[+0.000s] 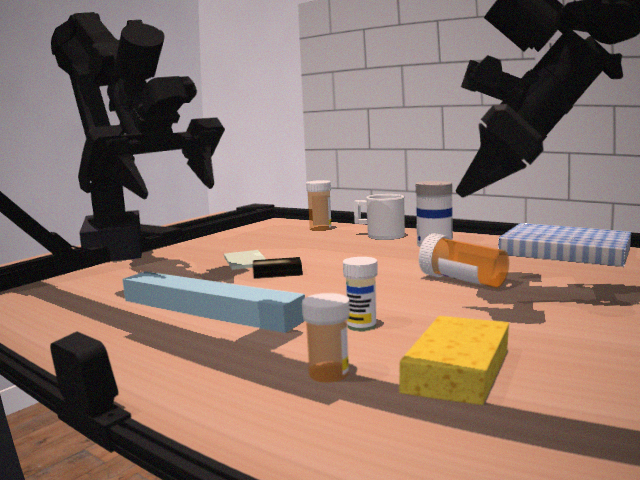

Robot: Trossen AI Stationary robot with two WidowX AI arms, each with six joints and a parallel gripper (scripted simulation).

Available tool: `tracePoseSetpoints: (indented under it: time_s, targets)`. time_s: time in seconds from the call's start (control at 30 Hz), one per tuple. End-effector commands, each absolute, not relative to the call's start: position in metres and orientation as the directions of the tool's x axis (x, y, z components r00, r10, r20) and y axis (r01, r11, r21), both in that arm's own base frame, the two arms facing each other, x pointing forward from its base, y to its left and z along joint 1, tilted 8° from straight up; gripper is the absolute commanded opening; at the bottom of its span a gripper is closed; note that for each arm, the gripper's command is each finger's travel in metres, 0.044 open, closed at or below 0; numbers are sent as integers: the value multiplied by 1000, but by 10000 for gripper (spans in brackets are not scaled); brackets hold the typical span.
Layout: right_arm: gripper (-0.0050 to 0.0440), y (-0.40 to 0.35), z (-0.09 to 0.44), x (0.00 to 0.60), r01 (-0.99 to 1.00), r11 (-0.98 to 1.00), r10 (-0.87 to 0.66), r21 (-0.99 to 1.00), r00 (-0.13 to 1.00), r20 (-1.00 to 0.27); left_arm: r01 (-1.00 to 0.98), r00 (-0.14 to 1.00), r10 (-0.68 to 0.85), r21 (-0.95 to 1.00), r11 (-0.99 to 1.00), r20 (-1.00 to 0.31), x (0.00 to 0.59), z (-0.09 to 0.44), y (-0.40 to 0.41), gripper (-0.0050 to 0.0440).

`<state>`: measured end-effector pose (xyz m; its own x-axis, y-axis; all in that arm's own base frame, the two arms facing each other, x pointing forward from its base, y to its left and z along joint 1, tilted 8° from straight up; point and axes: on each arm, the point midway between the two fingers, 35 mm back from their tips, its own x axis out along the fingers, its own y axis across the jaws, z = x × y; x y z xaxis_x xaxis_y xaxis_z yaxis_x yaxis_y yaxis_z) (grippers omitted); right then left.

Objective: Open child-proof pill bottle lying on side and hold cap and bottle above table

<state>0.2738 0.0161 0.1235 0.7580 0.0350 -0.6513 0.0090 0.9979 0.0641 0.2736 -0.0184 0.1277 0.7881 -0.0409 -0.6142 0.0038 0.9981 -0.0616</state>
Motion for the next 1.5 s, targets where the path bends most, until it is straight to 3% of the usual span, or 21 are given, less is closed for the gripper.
tracePoseSetpoints:
  time_s: [0.0,0.23,0.3,0.43,0.57,1.47]
  targets:
    - [440,9,122,280,56,995,21,85,705,-709,4,788,-41,-62,998,-614,274,128,-18,440]
    - [440,-18,103,291,253,959,8,124,415,-910,4,788,-41,-62,998,-614,274,128,-18,440]
    - [440,-18,103,291,253,959,8,124,415,-910,4,788,-41,-62,998,-614,274,128,-18,440]
    - [440,-33,92,294,370,921,32,122,240,-970,4,788,-41,-62,998,-614,274,128,-18,440]
    - [440,-42,87,295,435,894,56,113,141,-988,4,788,-41,-62,998,-614,274,128,-18,440]
    - [440,-42,54,300,447,888,62,110,122,-991,4,788,-41,-62,998,-614,274,128,-18,440]
